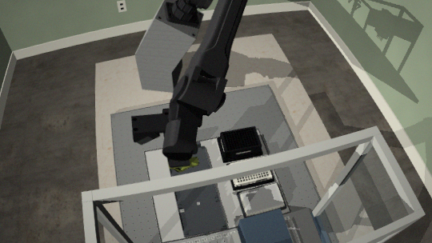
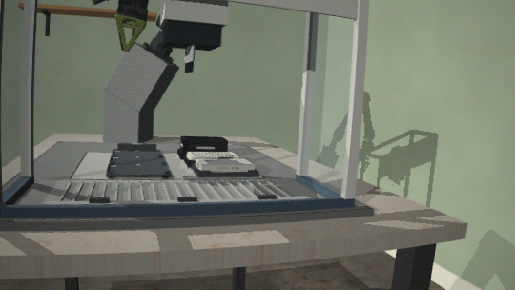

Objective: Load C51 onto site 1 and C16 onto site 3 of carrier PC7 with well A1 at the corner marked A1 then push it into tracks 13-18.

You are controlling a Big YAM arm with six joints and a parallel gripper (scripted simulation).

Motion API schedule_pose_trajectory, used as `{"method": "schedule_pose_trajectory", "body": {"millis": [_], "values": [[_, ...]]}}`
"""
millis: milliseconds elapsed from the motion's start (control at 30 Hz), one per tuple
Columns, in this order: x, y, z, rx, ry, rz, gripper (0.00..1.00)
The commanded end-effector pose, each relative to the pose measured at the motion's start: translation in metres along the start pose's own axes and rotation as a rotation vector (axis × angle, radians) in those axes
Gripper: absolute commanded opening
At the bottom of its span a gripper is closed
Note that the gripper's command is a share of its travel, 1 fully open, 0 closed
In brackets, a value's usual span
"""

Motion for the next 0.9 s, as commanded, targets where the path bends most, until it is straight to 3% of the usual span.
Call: {"method": "schedule_pose_trajectory", "body": {"millis": [0,533,567,867], "values": [[0.0,-0.005,0.002,0.011,0.0,-0.001,1.0],[0.0,-0.005,0.002,0.011,0.0,-0.001,1.0],[-0.016,-0.012,0.001,0.046,-0.069,0.002,1.0],[-0.034,0.004,-0.018,0.068,-0.367,0.023,1.0]]}}
Point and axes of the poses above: the point where the finger pads meet when closed, its own y axis out along the fingers, its own z axis across the jaws, x = y × z, the point moved 6 cm from there along -y, back along the fingers, and after that the axes turned 15 degrees about y, right-handed, at the moved point
